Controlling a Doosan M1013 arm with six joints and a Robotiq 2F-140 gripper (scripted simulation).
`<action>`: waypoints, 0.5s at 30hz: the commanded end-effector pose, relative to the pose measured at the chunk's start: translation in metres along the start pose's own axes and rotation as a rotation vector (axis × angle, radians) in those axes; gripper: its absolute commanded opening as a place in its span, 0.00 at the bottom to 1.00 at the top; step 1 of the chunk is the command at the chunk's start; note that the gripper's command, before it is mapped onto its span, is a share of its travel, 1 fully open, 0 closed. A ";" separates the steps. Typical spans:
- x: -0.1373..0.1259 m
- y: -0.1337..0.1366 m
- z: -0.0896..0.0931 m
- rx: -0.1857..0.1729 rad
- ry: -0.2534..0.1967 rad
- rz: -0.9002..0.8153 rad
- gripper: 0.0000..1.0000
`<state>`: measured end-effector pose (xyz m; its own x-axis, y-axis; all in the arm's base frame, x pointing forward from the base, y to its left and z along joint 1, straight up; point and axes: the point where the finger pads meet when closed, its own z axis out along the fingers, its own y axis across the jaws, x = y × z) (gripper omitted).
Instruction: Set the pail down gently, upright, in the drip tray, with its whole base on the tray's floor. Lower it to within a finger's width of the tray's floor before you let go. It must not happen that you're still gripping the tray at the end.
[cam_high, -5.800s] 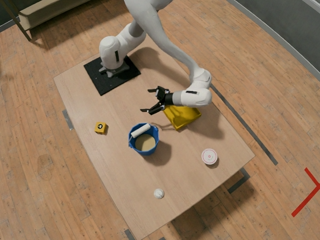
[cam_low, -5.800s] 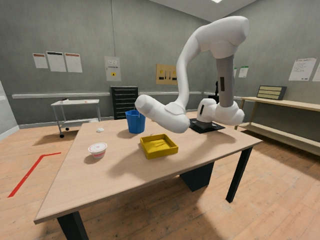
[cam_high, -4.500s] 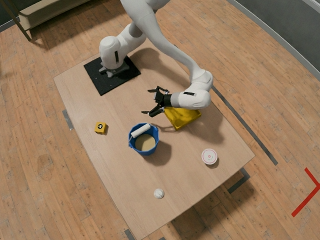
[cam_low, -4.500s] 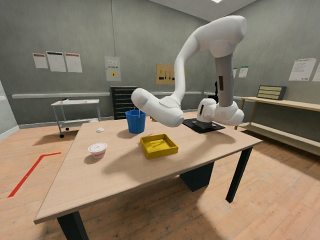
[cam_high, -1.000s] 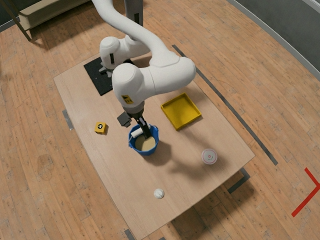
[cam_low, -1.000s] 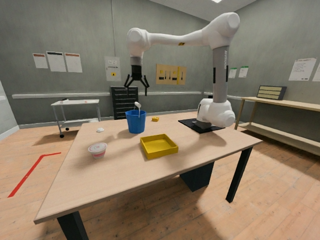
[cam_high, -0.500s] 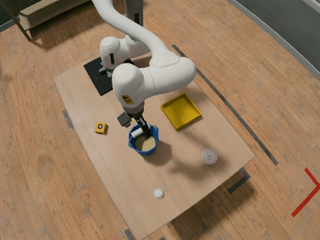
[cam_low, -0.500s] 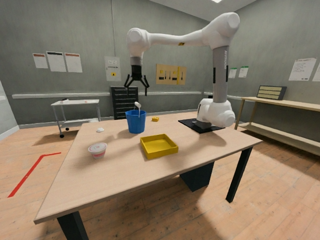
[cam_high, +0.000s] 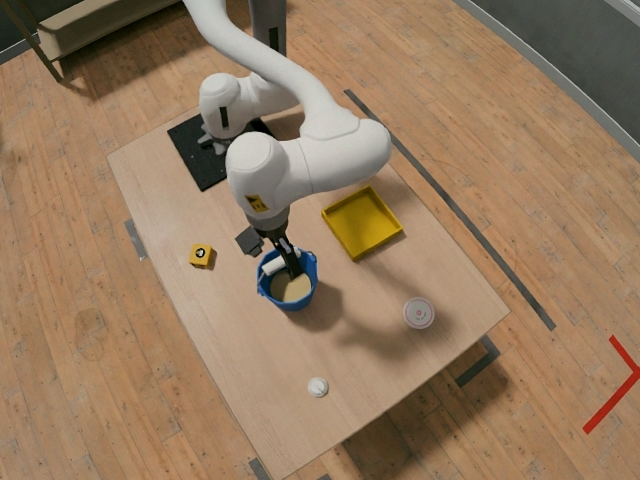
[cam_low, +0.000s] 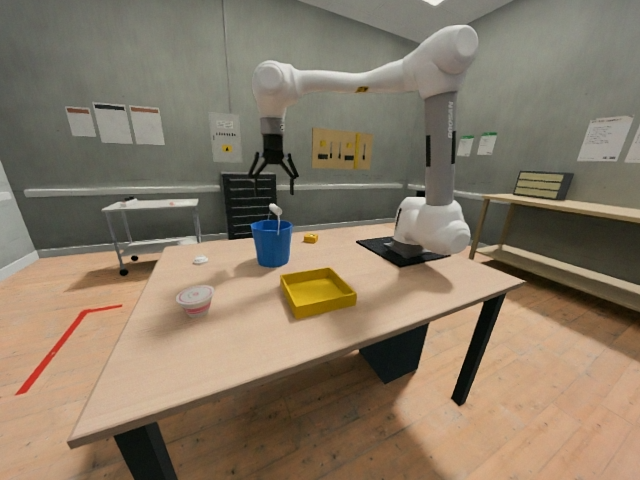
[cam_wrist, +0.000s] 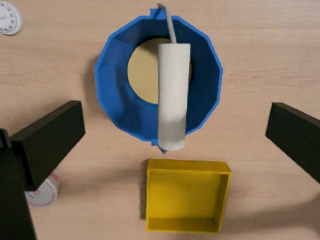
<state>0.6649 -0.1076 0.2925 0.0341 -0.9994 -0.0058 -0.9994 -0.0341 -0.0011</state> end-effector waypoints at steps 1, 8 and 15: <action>0.000 0.000 0.004 0.001 0.000 0.000 1.00; 0.000 0.000 0.019 0.001 0.000 0.000 1.00; 0.000 0.000 0.032 0.001 0.000 0.000 1.00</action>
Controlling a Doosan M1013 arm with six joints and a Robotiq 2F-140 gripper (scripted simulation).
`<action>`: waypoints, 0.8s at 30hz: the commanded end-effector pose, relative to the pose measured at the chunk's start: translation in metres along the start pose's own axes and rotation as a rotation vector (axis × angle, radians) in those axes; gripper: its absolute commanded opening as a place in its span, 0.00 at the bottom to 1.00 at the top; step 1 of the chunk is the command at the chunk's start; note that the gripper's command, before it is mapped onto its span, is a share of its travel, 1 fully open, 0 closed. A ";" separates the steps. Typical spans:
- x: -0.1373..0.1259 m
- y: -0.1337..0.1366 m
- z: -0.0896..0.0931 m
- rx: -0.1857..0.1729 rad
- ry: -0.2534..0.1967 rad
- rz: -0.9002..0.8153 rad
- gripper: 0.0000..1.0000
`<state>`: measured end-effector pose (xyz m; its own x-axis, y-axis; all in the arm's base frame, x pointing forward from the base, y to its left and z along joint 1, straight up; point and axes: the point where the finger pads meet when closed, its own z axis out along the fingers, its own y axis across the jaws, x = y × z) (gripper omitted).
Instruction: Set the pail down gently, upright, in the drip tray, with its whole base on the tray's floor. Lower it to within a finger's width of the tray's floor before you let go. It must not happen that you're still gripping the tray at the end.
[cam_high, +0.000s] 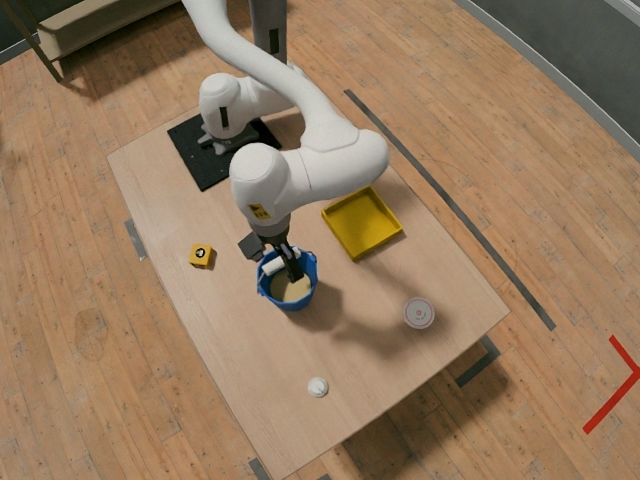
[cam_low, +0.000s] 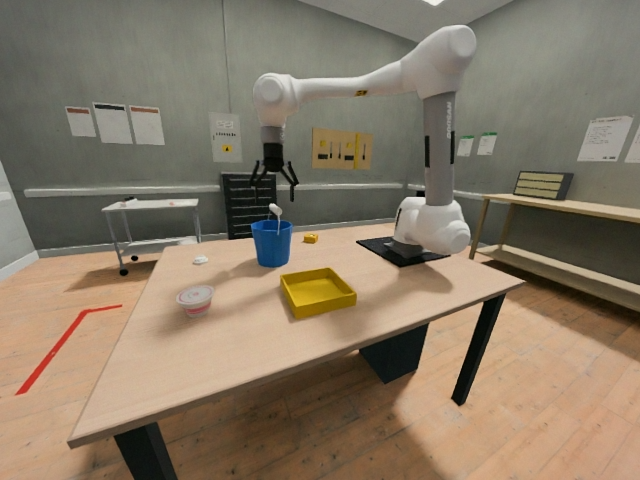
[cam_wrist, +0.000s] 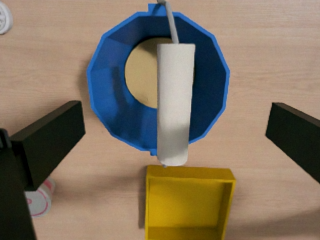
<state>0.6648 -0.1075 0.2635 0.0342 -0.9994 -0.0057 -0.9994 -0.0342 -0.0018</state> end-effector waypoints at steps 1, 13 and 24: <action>0.000 0.000 0.005 0.001 0.000 0.000 1.00; 0.000 0.000 0.030 0.001 0.000 0.000 1.00; 0.000 0.000 0.038 0.001 0.000 0.000 1.00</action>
